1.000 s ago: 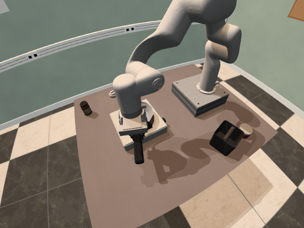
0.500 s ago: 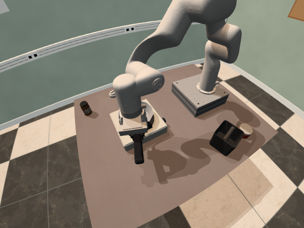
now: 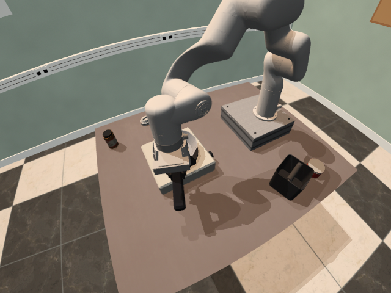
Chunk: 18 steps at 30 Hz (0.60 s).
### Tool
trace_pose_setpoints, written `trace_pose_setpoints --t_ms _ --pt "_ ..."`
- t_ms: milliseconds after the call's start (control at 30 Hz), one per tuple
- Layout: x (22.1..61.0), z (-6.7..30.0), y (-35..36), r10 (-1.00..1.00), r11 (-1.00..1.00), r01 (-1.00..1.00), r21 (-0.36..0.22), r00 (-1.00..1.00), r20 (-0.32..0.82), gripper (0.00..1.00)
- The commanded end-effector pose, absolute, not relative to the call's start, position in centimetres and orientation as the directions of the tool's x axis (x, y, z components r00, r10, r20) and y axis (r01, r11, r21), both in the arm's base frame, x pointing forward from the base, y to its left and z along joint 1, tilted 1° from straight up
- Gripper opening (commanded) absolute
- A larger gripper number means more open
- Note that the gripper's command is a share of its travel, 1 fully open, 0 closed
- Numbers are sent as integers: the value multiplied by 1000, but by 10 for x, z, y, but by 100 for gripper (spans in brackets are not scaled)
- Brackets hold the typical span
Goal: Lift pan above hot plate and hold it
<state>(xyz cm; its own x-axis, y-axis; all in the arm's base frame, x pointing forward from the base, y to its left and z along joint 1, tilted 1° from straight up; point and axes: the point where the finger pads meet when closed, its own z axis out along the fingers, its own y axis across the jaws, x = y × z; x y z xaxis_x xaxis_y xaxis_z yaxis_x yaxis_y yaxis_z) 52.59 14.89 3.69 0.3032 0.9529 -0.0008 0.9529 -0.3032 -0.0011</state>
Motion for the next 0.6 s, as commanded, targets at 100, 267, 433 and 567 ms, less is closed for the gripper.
trace_pose_setpoints --t_ms 100,267,433,567 --pt "528 41 149 953 -304 953 4 304 3 0" --pt "528 43 149 953 -304 953 4 304 3 0" --pt "528 45 149 953 -304 953 4 304 3 0" --pt "528 46 149 953 -304 953 4 304 3 0"
